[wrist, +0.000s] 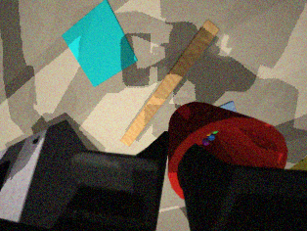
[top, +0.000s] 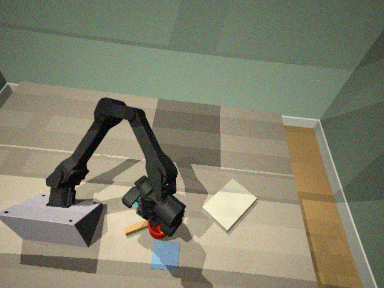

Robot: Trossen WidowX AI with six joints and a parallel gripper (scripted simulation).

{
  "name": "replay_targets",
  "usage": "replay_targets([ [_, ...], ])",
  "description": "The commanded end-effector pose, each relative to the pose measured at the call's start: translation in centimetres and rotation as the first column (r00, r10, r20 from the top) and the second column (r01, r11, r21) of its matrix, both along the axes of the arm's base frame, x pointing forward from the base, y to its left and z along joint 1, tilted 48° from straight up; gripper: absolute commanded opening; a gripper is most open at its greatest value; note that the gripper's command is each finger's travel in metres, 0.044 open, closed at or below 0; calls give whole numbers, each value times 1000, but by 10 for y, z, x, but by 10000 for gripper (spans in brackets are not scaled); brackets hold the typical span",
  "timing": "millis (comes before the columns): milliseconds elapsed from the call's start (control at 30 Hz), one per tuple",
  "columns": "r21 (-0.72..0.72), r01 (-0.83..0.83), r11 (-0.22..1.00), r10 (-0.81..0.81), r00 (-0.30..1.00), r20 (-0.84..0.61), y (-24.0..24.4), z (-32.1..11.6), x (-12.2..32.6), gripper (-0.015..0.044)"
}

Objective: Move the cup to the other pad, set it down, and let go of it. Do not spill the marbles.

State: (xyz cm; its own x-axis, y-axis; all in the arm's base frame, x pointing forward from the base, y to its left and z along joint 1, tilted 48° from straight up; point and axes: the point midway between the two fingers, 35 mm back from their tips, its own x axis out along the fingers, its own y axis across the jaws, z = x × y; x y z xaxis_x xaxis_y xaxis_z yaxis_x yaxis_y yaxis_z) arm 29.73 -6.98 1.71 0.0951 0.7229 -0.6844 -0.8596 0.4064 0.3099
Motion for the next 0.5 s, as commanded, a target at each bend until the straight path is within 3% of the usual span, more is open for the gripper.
replay_targets([
  [0,6,4,1000,-4,1000,-5,6,4,-4,0],
  [467,7,4,1000,-4,1000,-6,22,22,-15,0],
])
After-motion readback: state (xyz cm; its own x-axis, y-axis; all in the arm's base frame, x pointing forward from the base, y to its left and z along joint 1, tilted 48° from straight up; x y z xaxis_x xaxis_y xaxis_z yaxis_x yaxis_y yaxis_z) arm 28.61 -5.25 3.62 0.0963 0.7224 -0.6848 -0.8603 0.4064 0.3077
